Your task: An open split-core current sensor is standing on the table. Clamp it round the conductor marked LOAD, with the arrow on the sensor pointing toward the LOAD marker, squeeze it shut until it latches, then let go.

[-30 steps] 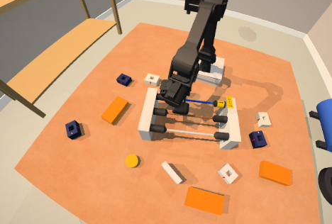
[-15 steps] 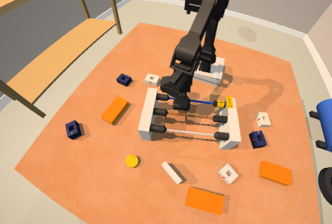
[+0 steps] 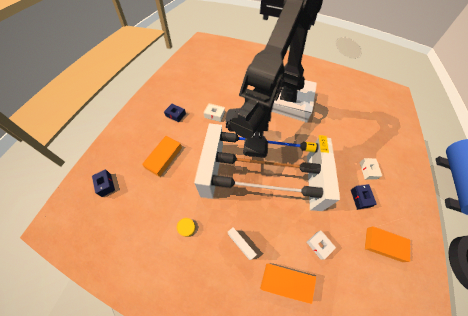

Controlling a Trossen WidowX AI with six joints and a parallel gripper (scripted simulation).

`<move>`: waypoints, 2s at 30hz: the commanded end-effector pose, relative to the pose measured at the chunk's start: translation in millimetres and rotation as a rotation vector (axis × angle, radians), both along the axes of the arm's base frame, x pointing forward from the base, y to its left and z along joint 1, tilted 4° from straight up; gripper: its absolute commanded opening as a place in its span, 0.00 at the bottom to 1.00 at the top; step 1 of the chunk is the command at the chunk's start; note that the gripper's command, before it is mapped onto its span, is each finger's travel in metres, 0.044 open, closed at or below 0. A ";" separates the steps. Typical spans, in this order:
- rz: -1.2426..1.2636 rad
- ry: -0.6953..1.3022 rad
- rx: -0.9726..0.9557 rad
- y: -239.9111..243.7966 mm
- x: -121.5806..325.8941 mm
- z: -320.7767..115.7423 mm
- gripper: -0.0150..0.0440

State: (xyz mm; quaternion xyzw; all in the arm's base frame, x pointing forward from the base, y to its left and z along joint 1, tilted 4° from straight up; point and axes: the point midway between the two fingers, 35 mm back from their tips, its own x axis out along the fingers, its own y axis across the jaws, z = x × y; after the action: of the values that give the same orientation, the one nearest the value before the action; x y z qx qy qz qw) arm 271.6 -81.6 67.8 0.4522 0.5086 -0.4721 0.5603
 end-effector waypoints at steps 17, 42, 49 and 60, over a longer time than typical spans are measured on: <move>0.002 -0.018 0.006 1.0 3.4 0.7 0.25; 0.001 -0.017 0.001 0.2 3.5 -0.7 0.70; 0.001 -0.017 0.001 0.2 3.5 -0.7 0.70; 0.001 -0.017 0.001 0.2 3.5 -0.7 0.70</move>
State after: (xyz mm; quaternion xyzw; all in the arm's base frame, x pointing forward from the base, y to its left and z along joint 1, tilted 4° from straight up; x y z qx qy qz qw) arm 275.2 -81.2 66.9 0.4567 0.5043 -0.4671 0.5647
